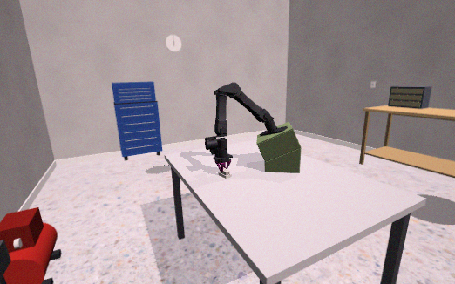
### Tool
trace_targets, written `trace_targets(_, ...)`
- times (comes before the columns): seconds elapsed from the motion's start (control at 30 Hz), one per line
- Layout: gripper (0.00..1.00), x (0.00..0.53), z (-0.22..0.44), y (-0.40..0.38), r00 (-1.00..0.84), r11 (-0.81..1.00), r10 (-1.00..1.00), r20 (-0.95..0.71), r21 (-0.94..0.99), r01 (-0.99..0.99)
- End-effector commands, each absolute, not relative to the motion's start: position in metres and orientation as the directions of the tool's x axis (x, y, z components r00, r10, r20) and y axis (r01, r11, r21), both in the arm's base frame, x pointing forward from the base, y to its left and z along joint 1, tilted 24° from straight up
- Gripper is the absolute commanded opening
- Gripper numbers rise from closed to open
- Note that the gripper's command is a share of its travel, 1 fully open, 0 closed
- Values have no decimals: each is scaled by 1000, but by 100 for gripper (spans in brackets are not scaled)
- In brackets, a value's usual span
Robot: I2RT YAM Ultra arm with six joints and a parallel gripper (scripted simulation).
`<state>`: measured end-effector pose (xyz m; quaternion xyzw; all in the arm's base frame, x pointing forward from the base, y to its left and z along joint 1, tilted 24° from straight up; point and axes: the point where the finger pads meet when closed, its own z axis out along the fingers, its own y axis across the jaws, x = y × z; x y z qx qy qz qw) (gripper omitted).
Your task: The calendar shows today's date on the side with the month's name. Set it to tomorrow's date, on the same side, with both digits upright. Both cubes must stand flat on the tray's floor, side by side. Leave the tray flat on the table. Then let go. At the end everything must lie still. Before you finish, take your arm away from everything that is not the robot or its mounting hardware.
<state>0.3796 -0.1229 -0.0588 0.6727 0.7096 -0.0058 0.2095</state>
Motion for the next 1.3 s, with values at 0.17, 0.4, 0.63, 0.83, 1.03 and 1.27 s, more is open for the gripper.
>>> trace_targets(0.17,26,384,-55,-123,-5,98,951,-309,286,953)
trace_targets(0.4,29,384,-55,-123,-5,98,951,-309,286,953)
trace_targets(0.63,37,384,-55,-123,-5,98,951,-309,286,953)
trace_targets(0.83,45,384,-55,-123,-5,98,951,-309,286,953)
trace_targets(1.03,45,384,-55,-123,-5,98,951,-309,286,953)
trace_targets(1.27,45,383,-52,-123,-5,98,951,-309,286,953)
